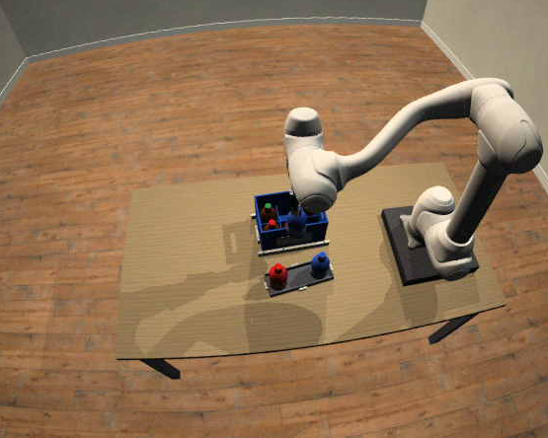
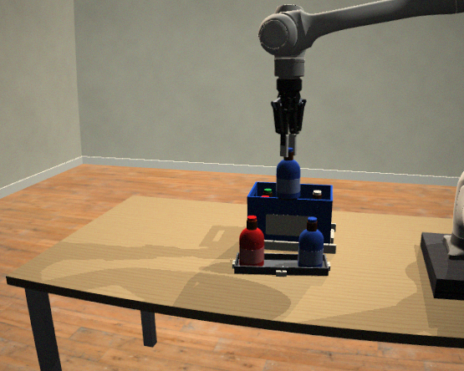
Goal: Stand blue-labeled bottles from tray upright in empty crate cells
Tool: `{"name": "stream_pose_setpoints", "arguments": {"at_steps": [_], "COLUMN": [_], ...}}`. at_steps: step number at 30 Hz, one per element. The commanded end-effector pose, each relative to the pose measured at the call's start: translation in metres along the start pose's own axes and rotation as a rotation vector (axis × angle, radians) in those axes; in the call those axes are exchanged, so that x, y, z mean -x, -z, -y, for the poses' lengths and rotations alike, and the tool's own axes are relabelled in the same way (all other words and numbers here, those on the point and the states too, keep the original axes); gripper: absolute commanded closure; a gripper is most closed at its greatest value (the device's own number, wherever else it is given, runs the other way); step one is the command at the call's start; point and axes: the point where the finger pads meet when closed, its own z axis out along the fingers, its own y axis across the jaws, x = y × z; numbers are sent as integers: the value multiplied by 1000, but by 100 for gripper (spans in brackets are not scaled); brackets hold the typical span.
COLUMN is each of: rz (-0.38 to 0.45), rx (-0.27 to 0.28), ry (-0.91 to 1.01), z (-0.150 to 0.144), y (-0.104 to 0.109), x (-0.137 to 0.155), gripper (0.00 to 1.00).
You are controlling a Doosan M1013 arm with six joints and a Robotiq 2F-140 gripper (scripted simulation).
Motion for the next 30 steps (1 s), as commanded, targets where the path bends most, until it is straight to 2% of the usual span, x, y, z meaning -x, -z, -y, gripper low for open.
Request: {"name": "stream_pose_setpoints", "arguments": {"at_steps": [1, 30], "rz": [0, 0], "rx": [0, 0], "ry": [0, 0], "z": [5, 55], "y": [0, 0], "x": [4, 42], "gripper": [100, 100]}}
